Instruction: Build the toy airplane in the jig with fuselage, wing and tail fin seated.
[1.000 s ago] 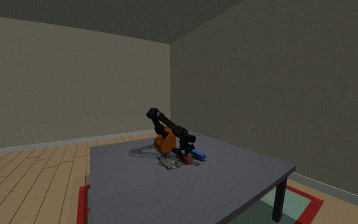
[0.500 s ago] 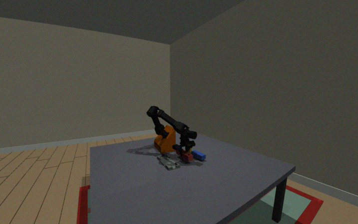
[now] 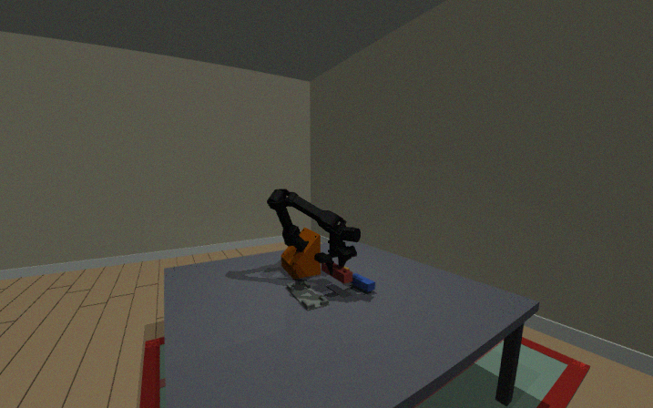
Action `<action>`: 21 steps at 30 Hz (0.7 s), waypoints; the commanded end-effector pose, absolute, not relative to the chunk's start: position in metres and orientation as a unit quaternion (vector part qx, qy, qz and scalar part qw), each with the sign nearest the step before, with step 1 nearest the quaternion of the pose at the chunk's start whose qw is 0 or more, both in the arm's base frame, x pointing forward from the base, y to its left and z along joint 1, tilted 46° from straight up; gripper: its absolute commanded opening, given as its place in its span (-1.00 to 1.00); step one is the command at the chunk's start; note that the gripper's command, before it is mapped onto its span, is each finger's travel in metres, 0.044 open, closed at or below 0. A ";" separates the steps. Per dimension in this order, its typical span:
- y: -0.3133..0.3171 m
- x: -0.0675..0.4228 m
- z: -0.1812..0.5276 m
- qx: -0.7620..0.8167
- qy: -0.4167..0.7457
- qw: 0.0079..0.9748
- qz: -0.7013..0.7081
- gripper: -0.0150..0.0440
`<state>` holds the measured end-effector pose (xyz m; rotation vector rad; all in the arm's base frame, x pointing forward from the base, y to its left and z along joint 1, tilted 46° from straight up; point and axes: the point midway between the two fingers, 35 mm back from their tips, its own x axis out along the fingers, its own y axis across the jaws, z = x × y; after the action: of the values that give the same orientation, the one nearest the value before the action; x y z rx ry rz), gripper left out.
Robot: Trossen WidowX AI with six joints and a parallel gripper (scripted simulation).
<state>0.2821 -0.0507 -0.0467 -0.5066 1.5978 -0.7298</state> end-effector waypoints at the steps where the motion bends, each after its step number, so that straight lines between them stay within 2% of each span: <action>1: -0.042 0.285 -0.037 -0.216 0.690 0.614 -0.317 -0.49; 14: -0.015 0.285 -0.007 -0.217 0.690 0.612 -0.320 -0.49; 21: -0.029 0.285 -0.002 -0.213 0.690 0.614 -0.319 -0.49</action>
<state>0.2850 -0.0209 -0.0060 -0.4985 1.5919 -0.7342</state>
